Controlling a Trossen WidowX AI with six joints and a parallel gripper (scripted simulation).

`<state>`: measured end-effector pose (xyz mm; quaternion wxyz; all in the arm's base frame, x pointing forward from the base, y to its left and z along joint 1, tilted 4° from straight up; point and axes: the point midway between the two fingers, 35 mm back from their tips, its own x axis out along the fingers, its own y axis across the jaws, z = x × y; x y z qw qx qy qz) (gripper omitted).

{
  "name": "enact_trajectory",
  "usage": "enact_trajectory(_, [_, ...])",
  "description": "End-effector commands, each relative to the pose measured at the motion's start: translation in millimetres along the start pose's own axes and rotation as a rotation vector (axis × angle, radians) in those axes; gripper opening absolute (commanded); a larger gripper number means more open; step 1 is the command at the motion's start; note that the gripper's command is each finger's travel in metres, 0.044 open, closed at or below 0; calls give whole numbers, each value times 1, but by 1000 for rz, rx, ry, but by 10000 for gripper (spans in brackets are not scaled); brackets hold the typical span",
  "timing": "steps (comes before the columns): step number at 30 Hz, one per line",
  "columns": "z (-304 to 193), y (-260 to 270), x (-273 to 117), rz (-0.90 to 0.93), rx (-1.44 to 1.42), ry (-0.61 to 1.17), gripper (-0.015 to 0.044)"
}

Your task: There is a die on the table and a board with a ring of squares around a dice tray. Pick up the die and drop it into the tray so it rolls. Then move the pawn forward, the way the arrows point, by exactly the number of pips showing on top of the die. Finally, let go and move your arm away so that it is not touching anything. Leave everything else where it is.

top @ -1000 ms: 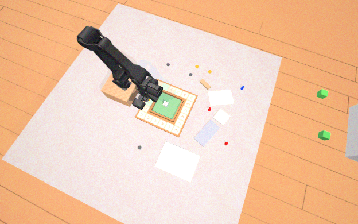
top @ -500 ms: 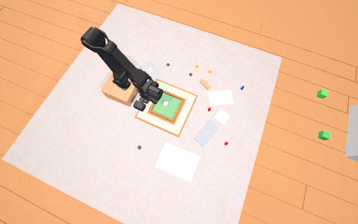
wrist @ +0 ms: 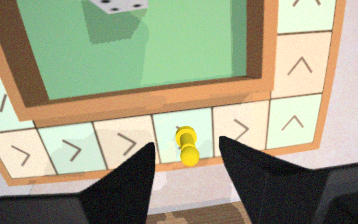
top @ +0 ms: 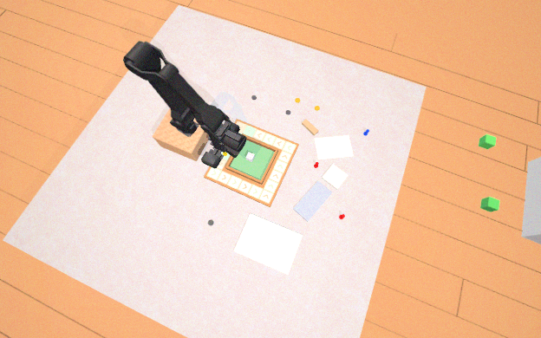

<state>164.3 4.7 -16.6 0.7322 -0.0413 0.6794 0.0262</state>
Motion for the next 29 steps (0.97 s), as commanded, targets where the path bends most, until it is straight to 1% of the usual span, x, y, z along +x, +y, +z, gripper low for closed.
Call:
enact_trajectory(1, [3, 0, -16, 1, -2, -5, 315])
enact_trajectory(3, [2, 0, -40, 3, -5, -3, 368])
enact_trajectory(6, [1, 0, -49, 3, -6, -3, 440])
enact_trajectory(9, [2, 0, -51, 3, -8, -3, 440])
enact_trajectory(10, [3, 2, -58, 4, -12, -3, 440])
enact_trajectory(14, [7, 18, -112, 6, -49, -3, 440])
enact_trajectory(16, [4, 23, -131, 6, -61, -3, 440])
enact_trajectory(18, [4, 23, -133, 6, -63, -3, 440])
enact_trajectory(19, [9, 21, -123, 12, -62, -19, 440])
enact_trajectory(29, [9, 21, -123, 12, -62, -19, 440])
